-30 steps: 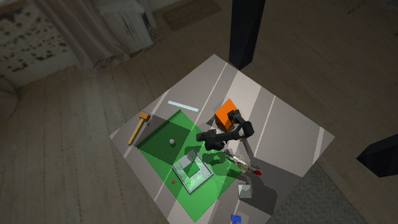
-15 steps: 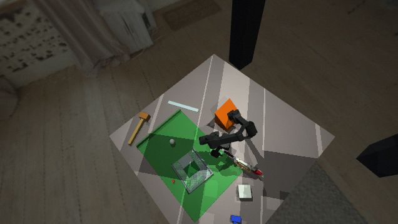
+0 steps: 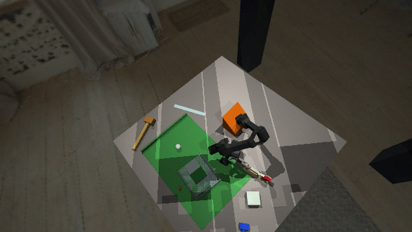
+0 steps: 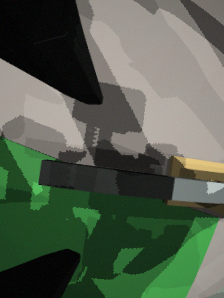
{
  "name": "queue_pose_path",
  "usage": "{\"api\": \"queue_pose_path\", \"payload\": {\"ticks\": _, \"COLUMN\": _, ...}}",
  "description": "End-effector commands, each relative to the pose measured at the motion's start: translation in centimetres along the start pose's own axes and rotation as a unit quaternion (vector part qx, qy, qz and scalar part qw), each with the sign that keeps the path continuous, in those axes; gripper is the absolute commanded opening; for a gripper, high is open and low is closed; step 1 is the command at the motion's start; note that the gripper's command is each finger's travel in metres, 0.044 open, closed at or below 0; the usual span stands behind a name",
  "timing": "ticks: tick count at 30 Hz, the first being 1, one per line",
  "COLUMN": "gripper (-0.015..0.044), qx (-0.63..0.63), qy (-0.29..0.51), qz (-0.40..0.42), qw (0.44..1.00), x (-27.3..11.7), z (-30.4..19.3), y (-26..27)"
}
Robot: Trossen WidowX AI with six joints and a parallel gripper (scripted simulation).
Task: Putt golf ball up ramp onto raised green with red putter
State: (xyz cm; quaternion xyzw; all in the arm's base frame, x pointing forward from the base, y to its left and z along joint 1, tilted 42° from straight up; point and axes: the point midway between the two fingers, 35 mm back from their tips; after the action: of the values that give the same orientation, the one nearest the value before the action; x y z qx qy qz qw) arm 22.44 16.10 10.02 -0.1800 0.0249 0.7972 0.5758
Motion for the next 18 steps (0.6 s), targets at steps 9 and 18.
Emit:
{"api": "queue_pose_path", "payload": {"ticks": 9, "gripper": 0.044, "qx": -0.001, "qy": -0.003, "qz": 0.0, "qw": 1.0, "x": 2.1, "z": 0.2, "y": 0.0}}
{"api": "queue_pose_path", "payload": {"ticks": 18, "gripper": 0.044, "qx": -0.001, "qy": -0.003, "qz": 0.0, "qw": 1.0, "x": 3.5, "z": 0.2, "y": 0.0}}
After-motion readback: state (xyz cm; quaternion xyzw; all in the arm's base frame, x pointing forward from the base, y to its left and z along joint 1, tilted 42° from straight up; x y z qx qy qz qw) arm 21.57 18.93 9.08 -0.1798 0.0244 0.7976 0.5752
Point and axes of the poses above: the point midway between the two fingers, 35 mm back from their tips, its own x axis out along the fingers, its own y axis across the jaws, z = x × y, and after that the axes turned 2 degrees about -x, right-handed
